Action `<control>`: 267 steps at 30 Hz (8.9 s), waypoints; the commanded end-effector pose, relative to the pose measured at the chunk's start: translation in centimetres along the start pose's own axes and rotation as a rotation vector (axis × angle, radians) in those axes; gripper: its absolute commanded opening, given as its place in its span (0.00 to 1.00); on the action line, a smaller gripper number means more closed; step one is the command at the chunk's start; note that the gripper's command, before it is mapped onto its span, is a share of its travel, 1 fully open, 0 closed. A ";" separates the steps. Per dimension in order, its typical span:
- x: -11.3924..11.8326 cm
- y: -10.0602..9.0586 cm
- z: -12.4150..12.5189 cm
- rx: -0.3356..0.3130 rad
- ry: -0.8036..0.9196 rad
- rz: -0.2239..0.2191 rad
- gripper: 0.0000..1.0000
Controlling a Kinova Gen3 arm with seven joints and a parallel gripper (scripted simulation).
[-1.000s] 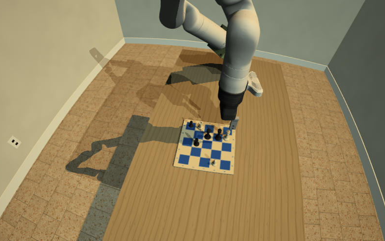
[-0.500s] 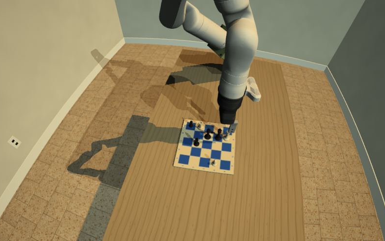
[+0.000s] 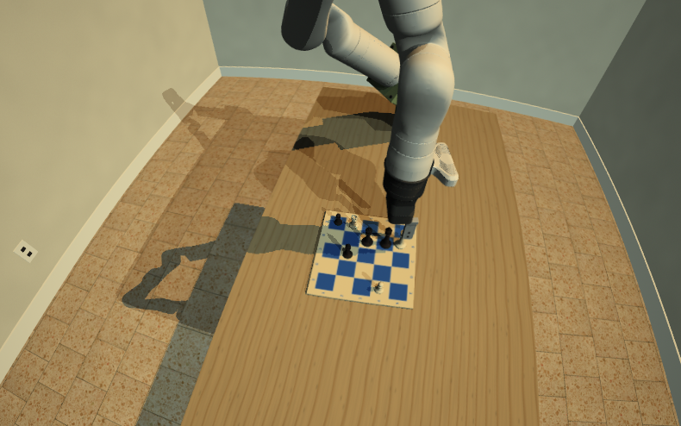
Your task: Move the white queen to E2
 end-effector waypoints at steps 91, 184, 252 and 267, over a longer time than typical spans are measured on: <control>0.0 0.3 0.0 -0.004 -0.001 0.001 0.79; 0.0 4.3 0.0 -0.004 -0.001 0.001 0.00; 6.4 -6.2 -6.1 0.007 0.077 -0.004 0.00; 10.1 -5.8 -12.6 -0.004 0.144 0.001 0.00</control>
Point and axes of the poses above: the point where the finger pads meet when closed, its own y axis out along the fingers, its own x axis across the jaws, z = x × y, the point moved 1 cm from there along -y, back along the fingers, and after that the axes turned 1 degree about y, right-handed, at the moved point
